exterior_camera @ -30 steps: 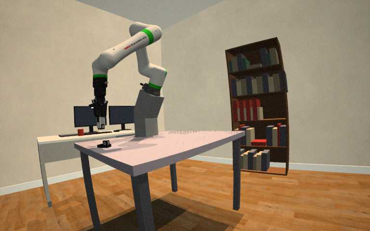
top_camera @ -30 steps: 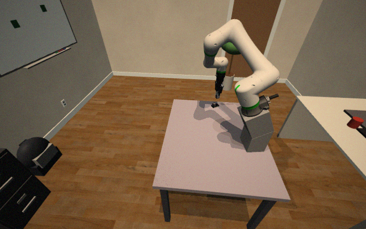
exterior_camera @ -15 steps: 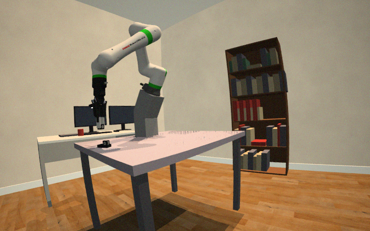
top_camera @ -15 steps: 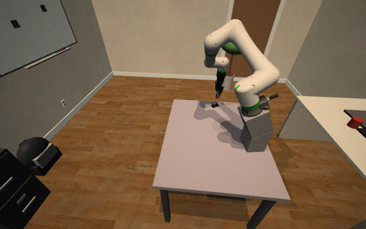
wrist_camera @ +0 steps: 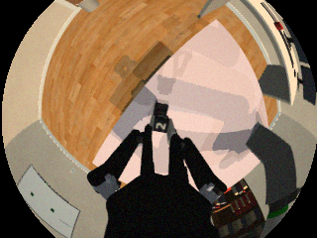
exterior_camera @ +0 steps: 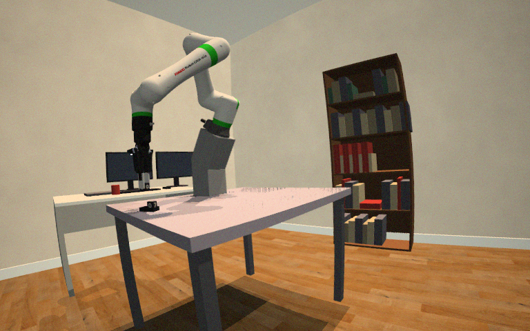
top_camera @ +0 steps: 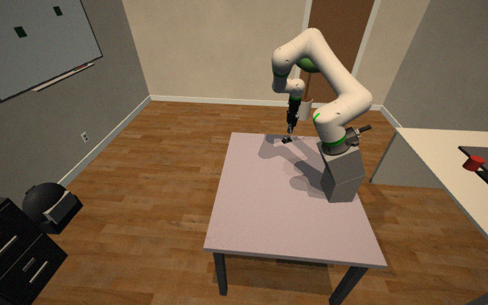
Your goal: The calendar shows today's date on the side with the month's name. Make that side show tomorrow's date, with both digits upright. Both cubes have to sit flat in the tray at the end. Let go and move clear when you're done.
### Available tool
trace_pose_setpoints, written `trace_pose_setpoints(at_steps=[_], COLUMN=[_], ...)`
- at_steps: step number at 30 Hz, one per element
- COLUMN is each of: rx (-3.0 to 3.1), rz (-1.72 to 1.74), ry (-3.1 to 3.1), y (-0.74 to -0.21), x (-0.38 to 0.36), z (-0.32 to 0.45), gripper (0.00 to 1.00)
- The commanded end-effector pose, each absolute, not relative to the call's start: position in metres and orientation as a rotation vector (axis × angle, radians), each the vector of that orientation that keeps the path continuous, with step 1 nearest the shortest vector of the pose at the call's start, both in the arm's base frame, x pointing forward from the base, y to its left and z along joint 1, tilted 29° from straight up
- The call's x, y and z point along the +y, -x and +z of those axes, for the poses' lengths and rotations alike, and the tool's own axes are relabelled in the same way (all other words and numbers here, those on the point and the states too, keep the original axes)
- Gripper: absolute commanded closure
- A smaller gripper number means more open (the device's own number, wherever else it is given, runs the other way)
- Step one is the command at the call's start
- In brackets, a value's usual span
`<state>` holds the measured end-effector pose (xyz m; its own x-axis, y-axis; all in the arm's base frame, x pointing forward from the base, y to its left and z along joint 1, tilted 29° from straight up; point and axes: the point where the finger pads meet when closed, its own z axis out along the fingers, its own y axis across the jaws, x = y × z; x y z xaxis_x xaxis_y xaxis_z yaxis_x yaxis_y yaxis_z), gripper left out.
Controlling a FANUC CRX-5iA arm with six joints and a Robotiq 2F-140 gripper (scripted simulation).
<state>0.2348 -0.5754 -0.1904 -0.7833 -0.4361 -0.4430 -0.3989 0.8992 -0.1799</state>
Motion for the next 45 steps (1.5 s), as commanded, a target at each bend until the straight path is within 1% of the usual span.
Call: trace_pose_setpoints(at_steps=[1, 15, 45], rx=[2.577, 2.577, 2.577], rz=[-0.105, -0.105, -0.105], ry=[0.604, 0.604, 0.604], y=[-0.241, -0.253, -0.254], x=[-0.576, -0.575, -0.575], z=[-0.203, -0.227, -0.228], gripper=[0.75, 0.75, 0.75])
